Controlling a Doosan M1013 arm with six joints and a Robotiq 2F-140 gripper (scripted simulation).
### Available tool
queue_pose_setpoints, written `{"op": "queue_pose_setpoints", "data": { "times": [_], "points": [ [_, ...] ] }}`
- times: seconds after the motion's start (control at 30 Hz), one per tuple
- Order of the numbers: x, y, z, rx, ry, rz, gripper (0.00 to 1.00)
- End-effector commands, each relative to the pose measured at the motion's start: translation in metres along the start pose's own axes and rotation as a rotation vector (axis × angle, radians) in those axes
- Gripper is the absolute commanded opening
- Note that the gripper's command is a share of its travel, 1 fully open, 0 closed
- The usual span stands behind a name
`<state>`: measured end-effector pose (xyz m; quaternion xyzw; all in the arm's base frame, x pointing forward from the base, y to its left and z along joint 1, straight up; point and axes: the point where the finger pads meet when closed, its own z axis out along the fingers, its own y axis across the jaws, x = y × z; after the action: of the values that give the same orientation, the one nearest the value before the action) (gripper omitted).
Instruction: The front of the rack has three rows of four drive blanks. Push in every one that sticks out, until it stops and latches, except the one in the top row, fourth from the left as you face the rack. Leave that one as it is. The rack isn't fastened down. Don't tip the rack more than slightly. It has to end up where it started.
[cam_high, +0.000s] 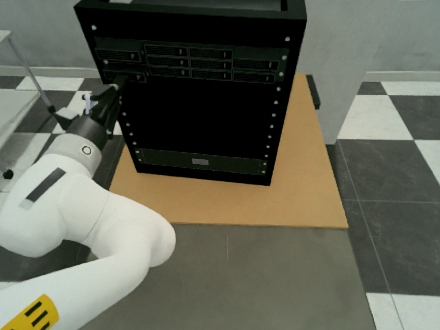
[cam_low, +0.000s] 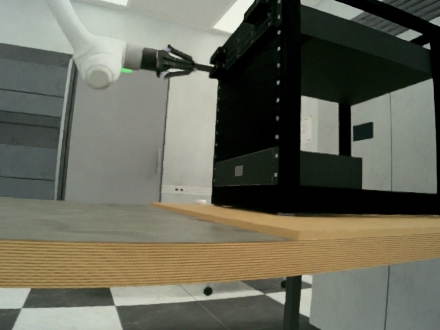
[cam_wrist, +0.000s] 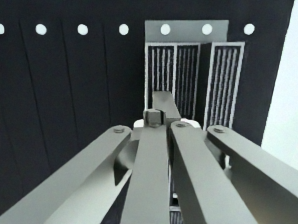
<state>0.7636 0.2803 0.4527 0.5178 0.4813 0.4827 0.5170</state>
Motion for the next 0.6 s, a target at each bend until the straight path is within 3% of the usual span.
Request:
{"op": "queue_pose_setpoints", "data": {
  "times": [0.0, 0.57],
  "points": [
    [-0.0007, 0.0003, 0.0037, 0.001, -0.001, -0.002, 0.1],
    [-0.0006, -0.0005, 0.0137, 0.001, -0.001, -0.002, 0.1]
  ]
}}
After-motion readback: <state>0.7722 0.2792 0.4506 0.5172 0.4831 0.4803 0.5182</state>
